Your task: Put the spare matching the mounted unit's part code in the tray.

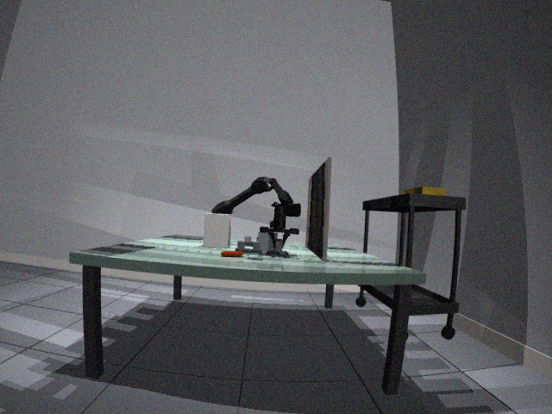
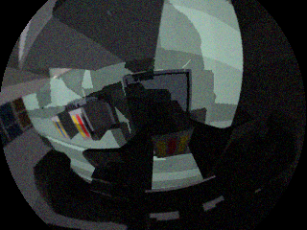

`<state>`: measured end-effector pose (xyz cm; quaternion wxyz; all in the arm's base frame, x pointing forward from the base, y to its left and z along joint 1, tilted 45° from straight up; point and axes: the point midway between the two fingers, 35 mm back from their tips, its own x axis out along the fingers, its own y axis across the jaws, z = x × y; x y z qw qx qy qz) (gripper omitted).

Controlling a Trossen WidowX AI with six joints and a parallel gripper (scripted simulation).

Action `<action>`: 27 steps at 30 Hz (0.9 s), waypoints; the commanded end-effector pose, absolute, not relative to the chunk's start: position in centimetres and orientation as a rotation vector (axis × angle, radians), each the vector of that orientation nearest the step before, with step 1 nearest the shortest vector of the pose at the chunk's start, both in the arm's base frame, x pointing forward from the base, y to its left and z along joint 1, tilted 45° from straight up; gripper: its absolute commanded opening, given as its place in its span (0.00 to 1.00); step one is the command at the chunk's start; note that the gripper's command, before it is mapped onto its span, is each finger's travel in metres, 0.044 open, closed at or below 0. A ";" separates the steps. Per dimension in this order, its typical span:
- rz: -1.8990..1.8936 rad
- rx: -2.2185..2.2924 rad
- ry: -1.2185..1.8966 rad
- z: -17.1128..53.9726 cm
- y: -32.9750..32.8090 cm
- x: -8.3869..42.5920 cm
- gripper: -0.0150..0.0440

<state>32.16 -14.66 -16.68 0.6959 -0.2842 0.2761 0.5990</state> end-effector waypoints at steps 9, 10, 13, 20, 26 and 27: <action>1.337 -0.634 0.615 -16.9 -14.4 32.1 0.48; 1.337 -0.634 0.615 -16.9 -14.4 32.1 0.52; 1.337 -0.634 0.615 -16.9 -14.4 32.1 0.65; 1.337 -0.634 0.615 -16.9 -14.4 32.1 0.97; 1.334 -0.633 0.619 -12.6 -18.8 31.6 1.00; 1.334 -0.631 0.619 -11.2 -20.0 31.3 1.00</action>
